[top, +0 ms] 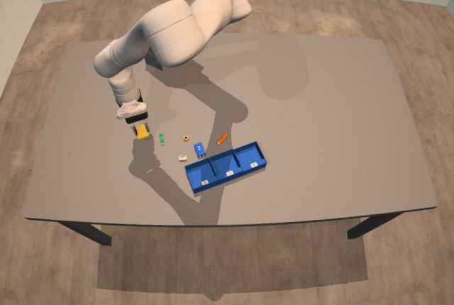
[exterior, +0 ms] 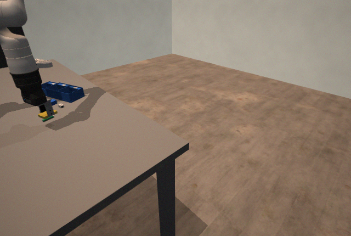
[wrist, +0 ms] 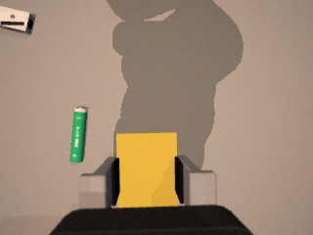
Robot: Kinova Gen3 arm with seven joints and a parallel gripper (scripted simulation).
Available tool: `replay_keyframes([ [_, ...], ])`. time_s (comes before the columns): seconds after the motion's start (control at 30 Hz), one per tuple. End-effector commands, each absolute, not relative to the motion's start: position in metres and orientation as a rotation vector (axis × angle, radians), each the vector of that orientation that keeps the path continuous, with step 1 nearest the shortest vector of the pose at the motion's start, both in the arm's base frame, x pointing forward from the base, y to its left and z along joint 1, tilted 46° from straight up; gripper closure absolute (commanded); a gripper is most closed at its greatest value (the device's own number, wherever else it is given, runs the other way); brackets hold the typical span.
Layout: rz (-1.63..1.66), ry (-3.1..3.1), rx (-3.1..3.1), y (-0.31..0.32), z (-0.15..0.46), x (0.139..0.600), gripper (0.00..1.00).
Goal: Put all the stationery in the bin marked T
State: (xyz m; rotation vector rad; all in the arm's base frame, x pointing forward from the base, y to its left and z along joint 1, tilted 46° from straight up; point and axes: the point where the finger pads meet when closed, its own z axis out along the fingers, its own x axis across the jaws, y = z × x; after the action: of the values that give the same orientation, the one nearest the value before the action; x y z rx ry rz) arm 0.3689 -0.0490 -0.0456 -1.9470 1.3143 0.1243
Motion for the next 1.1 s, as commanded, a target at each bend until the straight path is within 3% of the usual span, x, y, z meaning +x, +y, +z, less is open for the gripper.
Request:
replay_keyframes([
  [0.0, 0.116, 1.321, -1.941, -0.058, -0.037, 0.368, 0.30],
  [0.73, 0.115, 1.316, -1.944, -0.062, -0.031, 0.365, 0.30],
  [1.07, 0.116, 1.329, -1.943, -0.027, 0.001, 0.374, 0.30],
])
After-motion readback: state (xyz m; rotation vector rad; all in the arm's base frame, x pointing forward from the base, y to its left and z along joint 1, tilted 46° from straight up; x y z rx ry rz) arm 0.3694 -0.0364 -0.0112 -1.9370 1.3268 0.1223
